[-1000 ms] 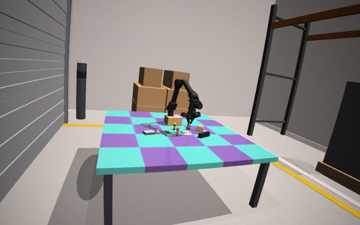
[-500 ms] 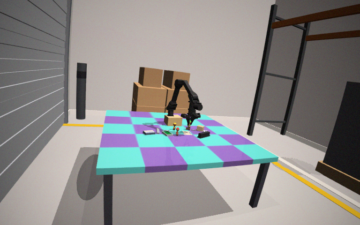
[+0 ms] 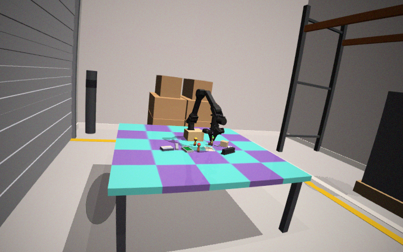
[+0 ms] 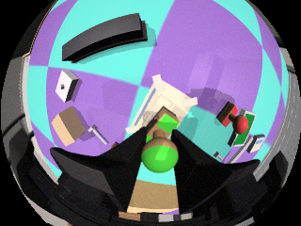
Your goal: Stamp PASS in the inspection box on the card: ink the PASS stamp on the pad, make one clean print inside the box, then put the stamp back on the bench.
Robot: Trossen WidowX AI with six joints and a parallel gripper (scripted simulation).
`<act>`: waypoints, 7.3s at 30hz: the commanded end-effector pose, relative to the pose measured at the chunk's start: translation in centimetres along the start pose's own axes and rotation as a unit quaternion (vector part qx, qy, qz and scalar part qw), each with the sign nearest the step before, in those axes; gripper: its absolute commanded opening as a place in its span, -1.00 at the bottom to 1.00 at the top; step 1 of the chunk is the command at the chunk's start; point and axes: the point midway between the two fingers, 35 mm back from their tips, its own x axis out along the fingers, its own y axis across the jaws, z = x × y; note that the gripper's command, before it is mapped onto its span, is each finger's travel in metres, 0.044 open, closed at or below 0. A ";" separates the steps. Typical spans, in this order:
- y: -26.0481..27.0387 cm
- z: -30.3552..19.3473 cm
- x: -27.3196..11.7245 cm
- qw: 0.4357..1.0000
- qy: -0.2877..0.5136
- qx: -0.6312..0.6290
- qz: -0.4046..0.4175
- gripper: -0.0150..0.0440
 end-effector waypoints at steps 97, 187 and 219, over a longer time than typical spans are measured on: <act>0.1 -0.4 5.0 1.000 0.000 0.007 0.001 -0.49; 0.1 -0.4 4.1 1.000 0.000 0.007 0.001 -0.49; 0.0 -0.2 -0.3 1.000 0.000 0.007 0.001 -0.49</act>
